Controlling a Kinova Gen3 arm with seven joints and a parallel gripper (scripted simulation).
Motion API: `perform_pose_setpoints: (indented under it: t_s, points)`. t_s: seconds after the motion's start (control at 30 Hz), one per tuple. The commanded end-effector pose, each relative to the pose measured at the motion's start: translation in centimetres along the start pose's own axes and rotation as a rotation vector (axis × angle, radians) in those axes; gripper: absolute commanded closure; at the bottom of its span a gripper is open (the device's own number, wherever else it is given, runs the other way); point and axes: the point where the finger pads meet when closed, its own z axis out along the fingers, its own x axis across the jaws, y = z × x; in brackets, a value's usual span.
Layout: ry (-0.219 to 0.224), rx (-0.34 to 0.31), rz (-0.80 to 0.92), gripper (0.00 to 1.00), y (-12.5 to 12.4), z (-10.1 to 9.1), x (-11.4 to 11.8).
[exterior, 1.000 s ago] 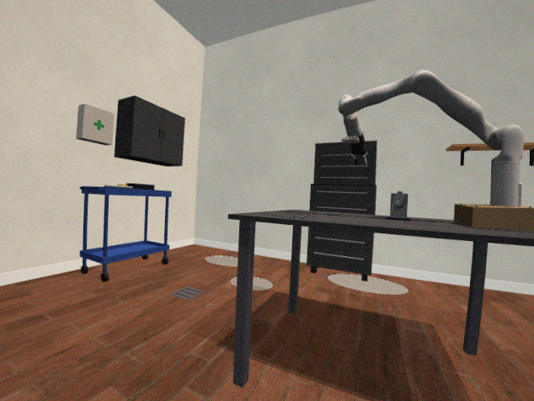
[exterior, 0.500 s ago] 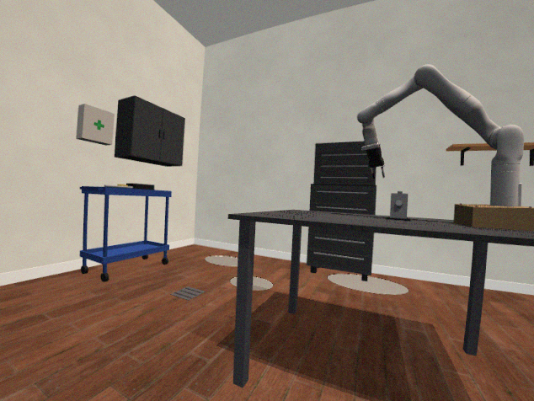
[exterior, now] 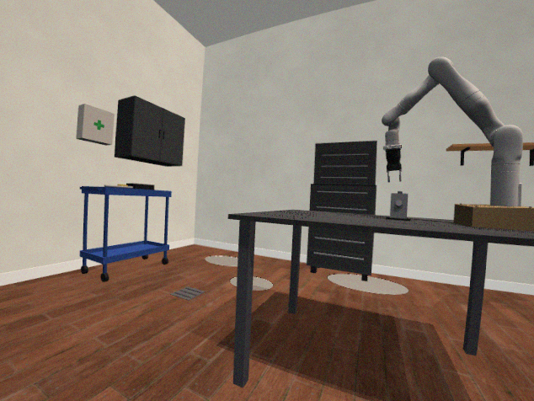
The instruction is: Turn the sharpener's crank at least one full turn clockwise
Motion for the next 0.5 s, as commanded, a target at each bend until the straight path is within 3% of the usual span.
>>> perform_pose_setpoints:
  t_s: [0.0,0.13,0.47]
  points:
    - [0.05,0.046,0.003,0.0,0.6,-0.4,-1.4]
    - [0.076,0.071,-0.009,0.0,0.4,-0.3,-2.4]
    - [0.089,0.077,-0.008,0.0,0.6,-0.2,-3.2]
